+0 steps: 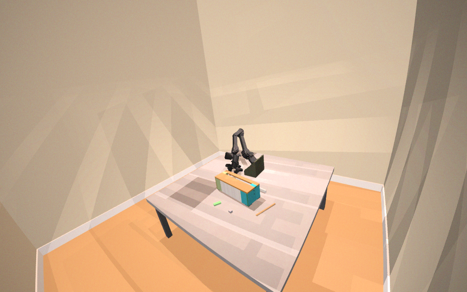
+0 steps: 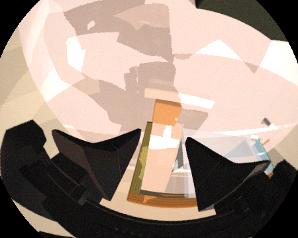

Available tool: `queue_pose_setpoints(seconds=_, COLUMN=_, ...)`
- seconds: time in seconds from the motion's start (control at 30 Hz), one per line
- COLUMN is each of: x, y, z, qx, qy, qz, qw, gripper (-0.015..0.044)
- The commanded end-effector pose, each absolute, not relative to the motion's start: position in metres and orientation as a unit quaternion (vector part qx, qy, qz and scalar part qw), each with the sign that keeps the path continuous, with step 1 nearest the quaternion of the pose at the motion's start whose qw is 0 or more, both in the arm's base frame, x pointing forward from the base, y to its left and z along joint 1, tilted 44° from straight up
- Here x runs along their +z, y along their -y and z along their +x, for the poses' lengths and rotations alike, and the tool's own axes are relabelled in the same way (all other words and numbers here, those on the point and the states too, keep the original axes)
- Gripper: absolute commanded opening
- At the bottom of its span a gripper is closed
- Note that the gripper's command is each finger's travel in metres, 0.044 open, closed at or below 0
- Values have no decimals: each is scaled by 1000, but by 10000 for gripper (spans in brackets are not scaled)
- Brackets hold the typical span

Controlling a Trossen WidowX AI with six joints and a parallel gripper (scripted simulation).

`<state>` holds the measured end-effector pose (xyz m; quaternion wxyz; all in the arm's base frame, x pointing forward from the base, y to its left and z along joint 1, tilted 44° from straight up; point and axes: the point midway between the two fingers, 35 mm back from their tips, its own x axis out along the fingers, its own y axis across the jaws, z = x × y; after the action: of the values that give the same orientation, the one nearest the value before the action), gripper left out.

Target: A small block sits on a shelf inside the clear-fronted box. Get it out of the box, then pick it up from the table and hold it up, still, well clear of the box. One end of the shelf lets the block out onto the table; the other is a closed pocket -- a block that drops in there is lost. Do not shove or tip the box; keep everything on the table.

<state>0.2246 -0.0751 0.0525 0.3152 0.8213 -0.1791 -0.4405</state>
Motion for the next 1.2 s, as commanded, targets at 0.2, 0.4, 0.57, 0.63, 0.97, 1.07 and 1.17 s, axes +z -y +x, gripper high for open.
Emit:
queue_pose_setpoints(seconds=0.2, x=40, y=84, z=228, qx=-443, qy=177, qz=821, qw=316, gripper=285)
queue_pose_setpoints(seconds=0.4, x=33, y=91, z=229, qx=-442, qy=177, qz=821, qw=316, gripper=285)
queue_pose_setpoints(seconds=0.57, x=28, y=97, z=229, qx=-441, qy=177, qz=820, qw=317, gripper=285)
queue_pose_setpoints(seconds=0.63, x=26, y=99, z=229, qx=-441, qy=178, qz=820, qw=318, gripper=285)
queue_pose_setpoints(seconds=0.97, x=21, y=105, z=229, qx=-440, qy=178, qz=820, qw=319, gripper=206)
queue_pose_setpoints(seconds=1.07, x=21, y=105, z=229, qx=-440, qy=178, qz=820, qw=319, gripper=127)
queue_pose_setpoints(seconds=1.17, x=21, y=105, z=229, qx=-440, qy=178, qz=820, qw=319, gripper=88)
